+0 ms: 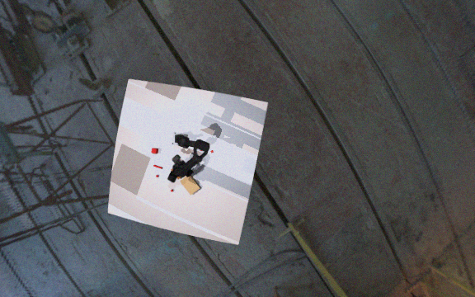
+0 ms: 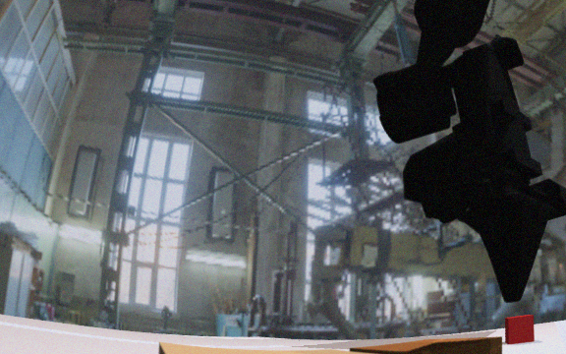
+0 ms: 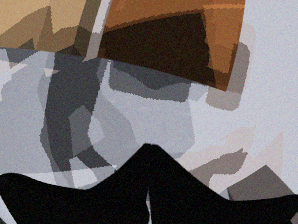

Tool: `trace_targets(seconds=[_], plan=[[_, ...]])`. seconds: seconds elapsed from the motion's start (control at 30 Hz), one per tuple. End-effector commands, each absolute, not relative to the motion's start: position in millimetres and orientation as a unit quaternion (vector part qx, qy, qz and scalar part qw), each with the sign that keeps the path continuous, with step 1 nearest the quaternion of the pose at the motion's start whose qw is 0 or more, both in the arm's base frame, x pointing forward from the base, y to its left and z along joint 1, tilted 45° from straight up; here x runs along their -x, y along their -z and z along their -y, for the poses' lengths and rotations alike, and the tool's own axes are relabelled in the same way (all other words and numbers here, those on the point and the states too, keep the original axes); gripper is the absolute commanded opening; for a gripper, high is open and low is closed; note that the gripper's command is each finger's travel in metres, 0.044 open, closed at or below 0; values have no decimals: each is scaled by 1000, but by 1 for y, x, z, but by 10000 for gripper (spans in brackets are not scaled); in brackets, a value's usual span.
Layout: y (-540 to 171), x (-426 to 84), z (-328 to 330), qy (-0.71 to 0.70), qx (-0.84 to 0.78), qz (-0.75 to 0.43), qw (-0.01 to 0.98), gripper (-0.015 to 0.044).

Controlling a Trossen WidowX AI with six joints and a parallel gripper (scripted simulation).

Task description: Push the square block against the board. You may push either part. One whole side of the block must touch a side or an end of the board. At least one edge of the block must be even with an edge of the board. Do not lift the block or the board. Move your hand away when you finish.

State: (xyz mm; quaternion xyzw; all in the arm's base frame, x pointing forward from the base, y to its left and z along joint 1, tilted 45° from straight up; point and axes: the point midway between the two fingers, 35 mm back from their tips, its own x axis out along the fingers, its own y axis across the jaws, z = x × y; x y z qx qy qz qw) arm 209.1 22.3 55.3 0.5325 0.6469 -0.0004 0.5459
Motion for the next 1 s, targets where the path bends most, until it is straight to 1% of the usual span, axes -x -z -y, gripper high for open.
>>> trace_targets(seconds=[0.0,0.5,0.97], plan=[[-49,-213,-14,-28,-505,-645,573,0],[-20,-221,21,-175,-354,-617,681,0],[5,-221,47,-317,-183,-563,741,0]])
